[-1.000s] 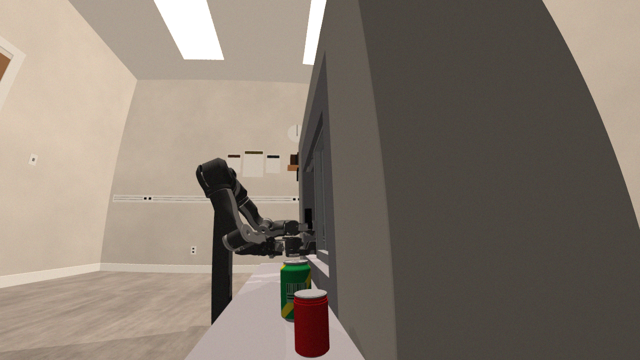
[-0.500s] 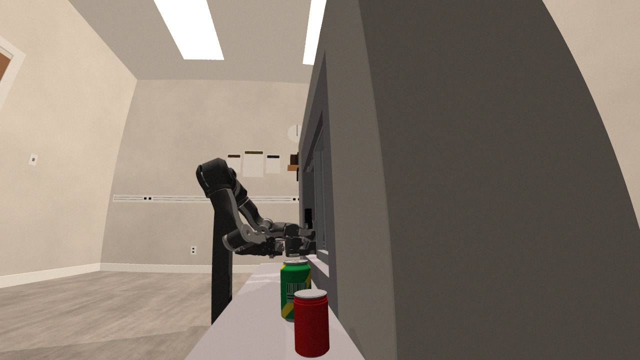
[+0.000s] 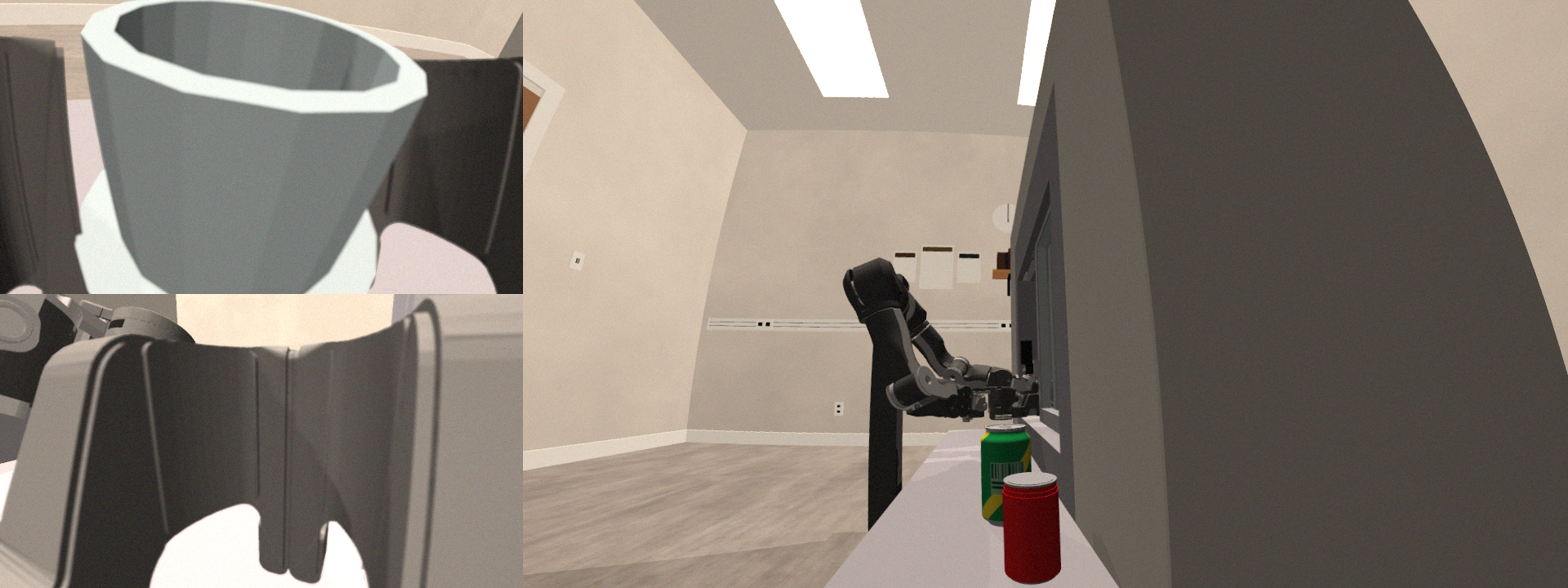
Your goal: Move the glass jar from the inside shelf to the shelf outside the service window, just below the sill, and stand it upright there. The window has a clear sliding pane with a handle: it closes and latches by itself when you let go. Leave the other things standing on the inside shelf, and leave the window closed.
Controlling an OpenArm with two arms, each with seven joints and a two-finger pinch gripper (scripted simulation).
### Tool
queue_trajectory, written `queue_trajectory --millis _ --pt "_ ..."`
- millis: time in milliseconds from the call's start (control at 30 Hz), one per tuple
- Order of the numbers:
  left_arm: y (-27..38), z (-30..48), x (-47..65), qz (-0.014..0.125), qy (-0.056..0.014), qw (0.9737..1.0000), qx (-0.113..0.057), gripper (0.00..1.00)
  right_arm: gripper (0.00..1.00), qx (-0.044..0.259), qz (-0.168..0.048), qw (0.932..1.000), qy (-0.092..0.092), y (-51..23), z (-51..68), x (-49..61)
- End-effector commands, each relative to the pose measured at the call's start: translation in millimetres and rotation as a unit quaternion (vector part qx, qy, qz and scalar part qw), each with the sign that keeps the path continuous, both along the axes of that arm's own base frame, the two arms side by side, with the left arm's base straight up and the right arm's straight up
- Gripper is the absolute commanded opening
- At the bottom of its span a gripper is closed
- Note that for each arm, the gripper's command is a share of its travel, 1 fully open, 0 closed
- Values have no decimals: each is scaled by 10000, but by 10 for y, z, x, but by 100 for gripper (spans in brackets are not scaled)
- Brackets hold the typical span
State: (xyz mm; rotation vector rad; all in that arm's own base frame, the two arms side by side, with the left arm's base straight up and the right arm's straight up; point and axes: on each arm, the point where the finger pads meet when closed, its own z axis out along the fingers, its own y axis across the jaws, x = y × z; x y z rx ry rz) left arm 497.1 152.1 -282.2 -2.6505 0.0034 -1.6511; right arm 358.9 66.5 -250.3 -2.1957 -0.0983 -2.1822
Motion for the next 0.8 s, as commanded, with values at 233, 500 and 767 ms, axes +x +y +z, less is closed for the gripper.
queue_trajectory --millis 233,500,767 --pt "-27 63 46 -57 -153 9999 -14 0 0 4 -36 10000 -16 -18 19 19" --pt "-27 52 46 -57 -153 9999 -14 0 0 3 -91 10000 -6 -46 18 43" --pt "-27 44 46 -57 -153 9999 -14 0 0 3 -29 10000 -17 -14 19 16"
